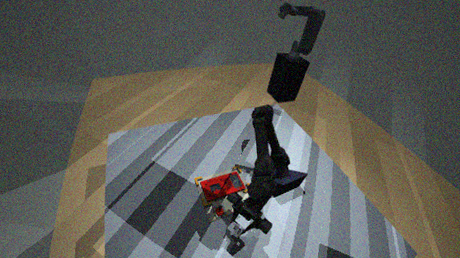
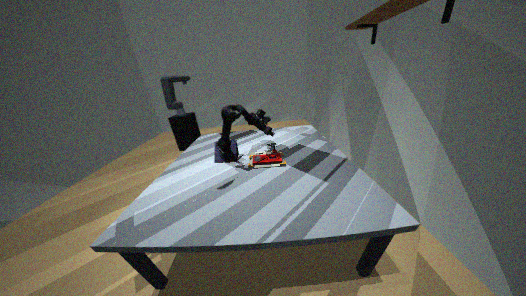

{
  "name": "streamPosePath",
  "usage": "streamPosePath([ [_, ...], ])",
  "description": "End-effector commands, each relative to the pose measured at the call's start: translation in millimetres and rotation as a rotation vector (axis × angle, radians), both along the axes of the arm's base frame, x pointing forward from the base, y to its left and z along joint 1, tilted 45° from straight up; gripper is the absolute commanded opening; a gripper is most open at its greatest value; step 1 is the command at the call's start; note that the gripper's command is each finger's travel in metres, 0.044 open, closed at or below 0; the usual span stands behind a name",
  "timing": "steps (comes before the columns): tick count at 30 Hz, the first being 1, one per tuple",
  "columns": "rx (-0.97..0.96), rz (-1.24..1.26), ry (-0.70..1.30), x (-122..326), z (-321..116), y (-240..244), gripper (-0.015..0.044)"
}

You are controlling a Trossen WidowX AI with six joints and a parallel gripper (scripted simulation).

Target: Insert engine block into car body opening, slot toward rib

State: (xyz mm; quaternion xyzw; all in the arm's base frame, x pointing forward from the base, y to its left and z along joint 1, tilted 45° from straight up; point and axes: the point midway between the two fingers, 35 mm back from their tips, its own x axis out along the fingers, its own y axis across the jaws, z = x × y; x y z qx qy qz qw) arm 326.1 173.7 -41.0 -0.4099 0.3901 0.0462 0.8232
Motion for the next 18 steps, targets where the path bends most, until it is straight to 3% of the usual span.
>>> streamPosePath([
  [1,0.022,0.055,-0.074,-5,9,-6,0.0000],
  [18,0.061,0.123,-0.143,-7,-8,-19,0.0000],
])
